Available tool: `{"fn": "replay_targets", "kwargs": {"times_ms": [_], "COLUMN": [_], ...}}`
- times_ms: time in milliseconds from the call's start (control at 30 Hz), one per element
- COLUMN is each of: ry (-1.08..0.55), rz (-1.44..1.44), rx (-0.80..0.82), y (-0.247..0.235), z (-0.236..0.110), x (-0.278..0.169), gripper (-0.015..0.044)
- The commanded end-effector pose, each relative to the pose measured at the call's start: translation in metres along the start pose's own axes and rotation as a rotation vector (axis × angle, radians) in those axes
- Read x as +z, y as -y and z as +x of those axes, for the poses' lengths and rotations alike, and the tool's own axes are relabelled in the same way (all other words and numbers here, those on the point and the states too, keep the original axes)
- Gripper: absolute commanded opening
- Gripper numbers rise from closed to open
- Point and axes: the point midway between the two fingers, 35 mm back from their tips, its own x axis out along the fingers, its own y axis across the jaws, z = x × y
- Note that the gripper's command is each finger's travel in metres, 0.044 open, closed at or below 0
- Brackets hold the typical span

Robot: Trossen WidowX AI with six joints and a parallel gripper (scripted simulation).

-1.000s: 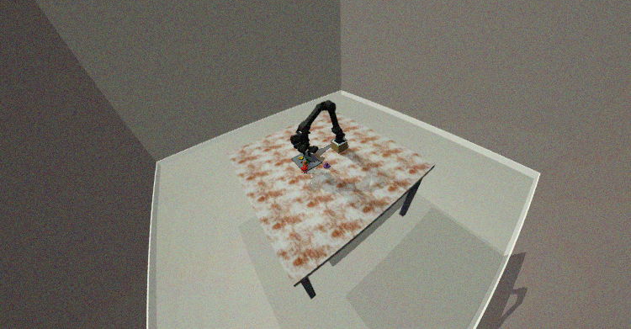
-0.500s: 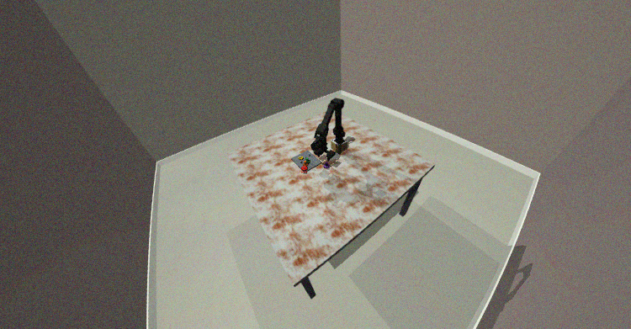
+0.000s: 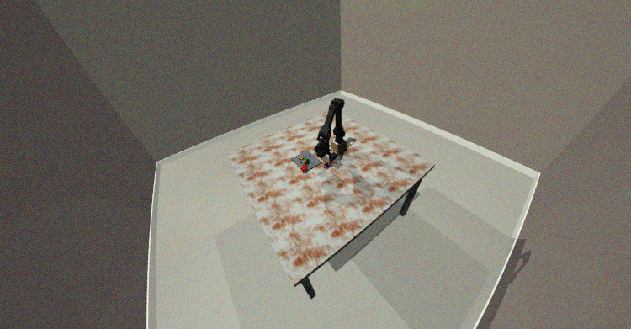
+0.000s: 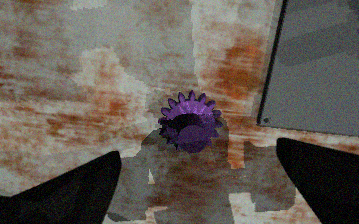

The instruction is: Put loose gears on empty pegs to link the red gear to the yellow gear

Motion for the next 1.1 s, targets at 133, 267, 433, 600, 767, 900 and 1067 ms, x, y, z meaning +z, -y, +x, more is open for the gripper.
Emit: {"fn": "replay_targets", "kwargs": {"times_ms": [133, 267, 433, 600, 767, 900, 1067], "ry": [-0.004, -0.004, -0.004, -0.004, -0.004, -0.004, -0.004], "rz": [0.006, 0.006, 0.006, 0.006, 0.006, 0.006, 0.006], "rx": [0.003, 0.003, 0.003, 0.003, 0.003, 0.003, 0.003], "y": [-0.001, -0.001, -0.001, -0.001, -0.001, -0.001, -0.001], "z": [0.012, 0.019, 0.027, 0.033, 0.034, 0.034, 0.034], "x": [-0.001, -0.001, -0.001, -0.002, -0.002, -0.002, -0.002], "gripper": [0.044, 0.044, 0.044, 0.044, 0.044, 0.0361, 0.023]}}
